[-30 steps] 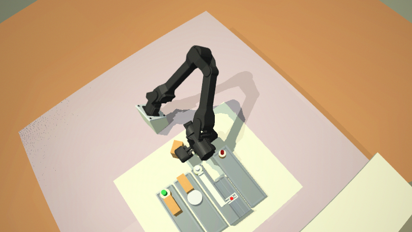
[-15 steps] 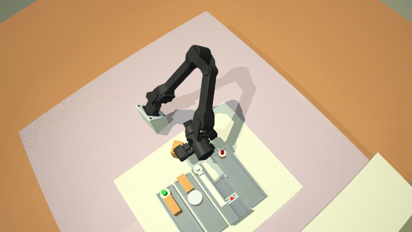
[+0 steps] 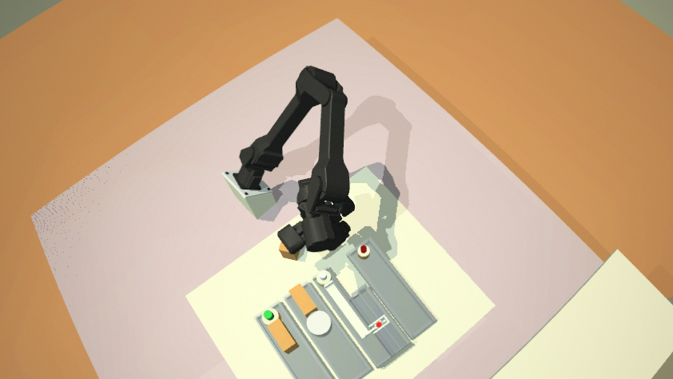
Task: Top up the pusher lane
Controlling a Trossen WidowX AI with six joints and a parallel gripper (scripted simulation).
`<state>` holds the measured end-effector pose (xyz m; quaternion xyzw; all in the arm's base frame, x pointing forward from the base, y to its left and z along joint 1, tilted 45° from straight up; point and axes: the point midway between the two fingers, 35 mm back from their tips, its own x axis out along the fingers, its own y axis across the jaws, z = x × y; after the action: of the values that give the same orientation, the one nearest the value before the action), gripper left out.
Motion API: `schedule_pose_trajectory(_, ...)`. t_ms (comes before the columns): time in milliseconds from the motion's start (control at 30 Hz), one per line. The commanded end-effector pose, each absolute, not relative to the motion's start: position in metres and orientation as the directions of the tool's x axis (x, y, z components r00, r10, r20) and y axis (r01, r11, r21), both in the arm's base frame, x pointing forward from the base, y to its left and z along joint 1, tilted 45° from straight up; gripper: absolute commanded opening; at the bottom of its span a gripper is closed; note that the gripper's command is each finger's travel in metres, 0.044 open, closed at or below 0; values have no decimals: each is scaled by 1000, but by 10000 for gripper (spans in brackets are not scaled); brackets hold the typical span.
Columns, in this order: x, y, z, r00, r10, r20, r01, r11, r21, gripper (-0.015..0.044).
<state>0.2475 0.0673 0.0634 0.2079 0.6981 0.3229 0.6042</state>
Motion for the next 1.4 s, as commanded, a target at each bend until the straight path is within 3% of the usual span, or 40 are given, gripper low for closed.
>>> schedule_pose_trajectory(0, 248, 63, 69, -184, 677, -712, -109, 706, 700, 0)
schedule_pose_trajectory(533, 275, 68, -4, -181, 677, -713, -72, 714, 697, 0)
schedule_pose_trajectory(1367, 275, 86, -23, -181, 678, -712, -72, 713, 697, 0)
